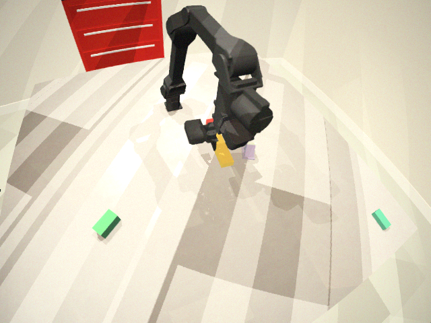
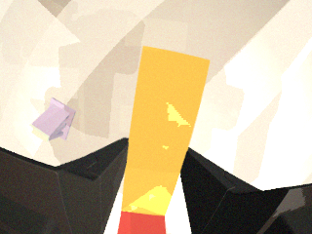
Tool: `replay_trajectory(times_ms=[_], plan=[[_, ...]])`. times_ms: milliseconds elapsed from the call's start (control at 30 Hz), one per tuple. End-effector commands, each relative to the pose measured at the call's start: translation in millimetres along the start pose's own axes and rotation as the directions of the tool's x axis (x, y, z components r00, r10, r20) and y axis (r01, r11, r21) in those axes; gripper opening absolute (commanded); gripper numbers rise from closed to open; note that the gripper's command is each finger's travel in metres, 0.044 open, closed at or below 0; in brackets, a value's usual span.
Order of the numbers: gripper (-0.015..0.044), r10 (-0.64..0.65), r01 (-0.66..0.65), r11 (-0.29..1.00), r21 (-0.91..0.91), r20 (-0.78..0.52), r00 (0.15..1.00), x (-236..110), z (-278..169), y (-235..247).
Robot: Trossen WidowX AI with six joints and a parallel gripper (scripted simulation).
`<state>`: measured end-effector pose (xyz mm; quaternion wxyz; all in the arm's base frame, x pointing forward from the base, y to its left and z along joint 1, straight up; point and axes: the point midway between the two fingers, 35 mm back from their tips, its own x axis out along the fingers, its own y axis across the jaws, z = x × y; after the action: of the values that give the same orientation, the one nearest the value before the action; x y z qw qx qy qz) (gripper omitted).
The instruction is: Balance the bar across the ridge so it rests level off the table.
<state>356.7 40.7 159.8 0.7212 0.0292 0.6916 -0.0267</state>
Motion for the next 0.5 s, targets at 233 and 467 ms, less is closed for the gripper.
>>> replay_trajectory(times_ms=[233,467], plan=[[0.0000,0.004,-0.006,0.908,-0.419,-0.005,1.000,0,2,20],[0.0000,0.005,-0.007,0.758,-0.653,-0.005,1.000,0,2,34]])
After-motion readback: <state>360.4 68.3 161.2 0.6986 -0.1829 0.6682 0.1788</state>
